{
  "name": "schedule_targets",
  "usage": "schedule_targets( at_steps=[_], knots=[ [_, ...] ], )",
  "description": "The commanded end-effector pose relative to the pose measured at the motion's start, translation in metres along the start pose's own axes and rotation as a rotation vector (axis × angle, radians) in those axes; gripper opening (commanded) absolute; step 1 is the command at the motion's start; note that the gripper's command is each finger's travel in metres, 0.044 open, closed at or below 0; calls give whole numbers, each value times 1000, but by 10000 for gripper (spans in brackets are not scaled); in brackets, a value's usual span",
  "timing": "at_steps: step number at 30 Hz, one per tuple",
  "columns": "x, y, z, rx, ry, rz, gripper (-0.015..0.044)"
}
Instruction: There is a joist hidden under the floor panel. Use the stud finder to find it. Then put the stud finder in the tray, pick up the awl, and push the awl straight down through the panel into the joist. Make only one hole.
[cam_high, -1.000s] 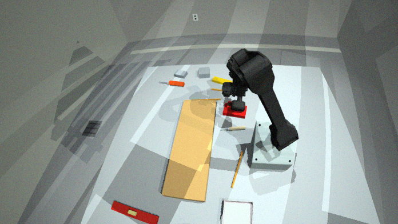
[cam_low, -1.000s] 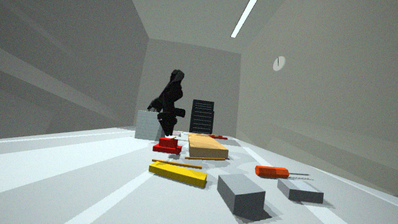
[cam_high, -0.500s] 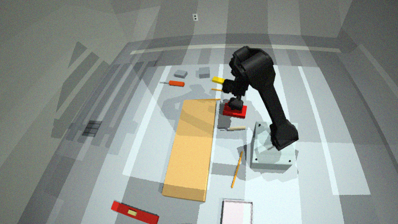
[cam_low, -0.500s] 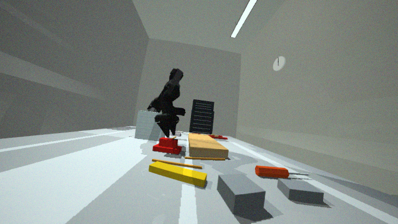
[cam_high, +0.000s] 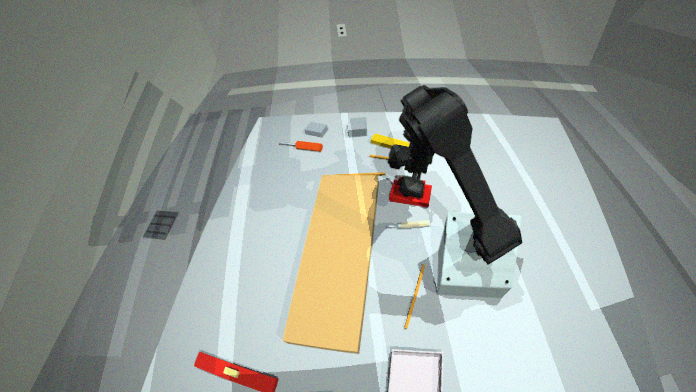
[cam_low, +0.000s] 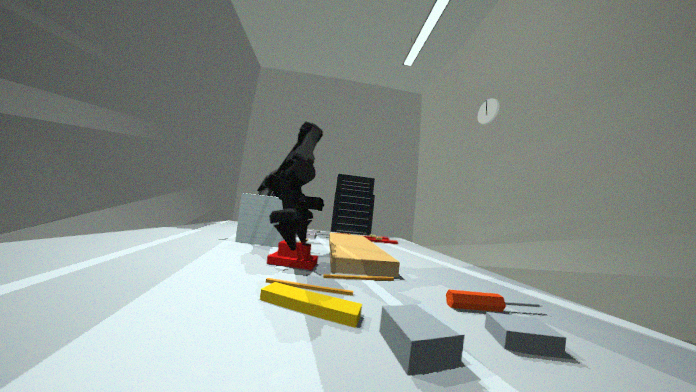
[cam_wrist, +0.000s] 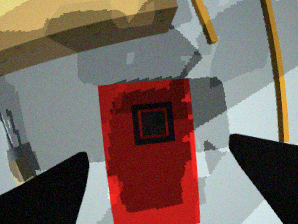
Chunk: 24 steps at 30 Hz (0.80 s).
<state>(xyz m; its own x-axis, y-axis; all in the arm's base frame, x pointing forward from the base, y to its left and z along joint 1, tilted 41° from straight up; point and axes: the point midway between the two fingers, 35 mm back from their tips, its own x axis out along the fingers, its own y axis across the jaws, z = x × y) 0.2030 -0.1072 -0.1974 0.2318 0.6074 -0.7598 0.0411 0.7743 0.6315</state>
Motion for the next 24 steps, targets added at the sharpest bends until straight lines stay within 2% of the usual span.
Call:
schedule_targets(
  at_steps=[1,12,15,24],
  knots=[
    [8,3,-5,11,3,11,440],
    [22,5,-10,10,3,13,440],
    [22,5,-10,10,3,13,361],
    [22,5,-10,10,3,13,301]
  ],
)
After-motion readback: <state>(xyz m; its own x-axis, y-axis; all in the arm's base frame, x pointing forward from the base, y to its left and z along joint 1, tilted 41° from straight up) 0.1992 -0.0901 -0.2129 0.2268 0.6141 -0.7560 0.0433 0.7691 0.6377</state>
